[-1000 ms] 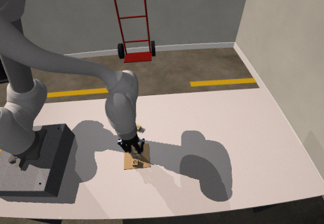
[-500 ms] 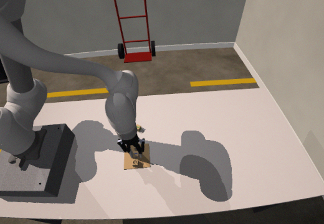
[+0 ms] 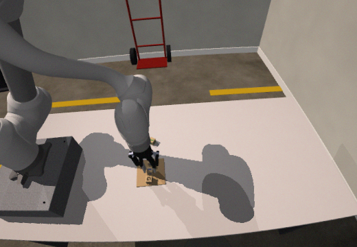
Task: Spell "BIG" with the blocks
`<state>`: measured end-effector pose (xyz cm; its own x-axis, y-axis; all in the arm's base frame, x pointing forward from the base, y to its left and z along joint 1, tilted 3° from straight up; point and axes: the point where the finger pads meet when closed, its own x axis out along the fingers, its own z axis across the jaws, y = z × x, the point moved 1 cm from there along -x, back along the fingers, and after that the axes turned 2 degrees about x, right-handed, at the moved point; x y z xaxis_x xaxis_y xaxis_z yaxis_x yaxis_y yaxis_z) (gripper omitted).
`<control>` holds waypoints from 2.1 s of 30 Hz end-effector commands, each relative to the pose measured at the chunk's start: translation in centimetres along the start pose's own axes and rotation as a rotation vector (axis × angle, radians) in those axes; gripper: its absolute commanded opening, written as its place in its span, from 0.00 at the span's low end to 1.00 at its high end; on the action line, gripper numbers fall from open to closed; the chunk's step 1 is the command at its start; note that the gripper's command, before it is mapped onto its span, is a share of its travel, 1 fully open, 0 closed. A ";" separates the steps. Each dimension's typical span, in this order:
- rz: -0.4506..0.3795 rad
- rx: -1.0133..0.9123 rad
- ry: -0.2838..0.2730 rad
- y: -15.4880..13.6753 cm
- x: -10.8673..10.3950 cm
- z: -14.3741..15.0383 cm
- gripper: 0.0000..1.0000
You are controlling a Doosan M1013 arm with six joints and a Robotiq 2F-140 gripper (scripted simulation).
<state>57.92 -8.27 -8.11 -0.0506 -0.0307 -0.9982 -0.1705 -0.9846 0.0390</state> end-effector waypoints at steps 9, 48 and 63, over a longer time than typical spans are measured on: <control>0.000 0.000 0.000 0.0 -5.5 0.0 0.28; 0.000 0.000 0.000 0.0 -8.1 0.0 1.00; 0.000 0.000 0.000 0.0 -13.1 0.0 1.00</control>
<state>58.52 -7.91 3.58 -0.0503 -0.0307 -0.9983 -0.1705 -0.9846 0.0389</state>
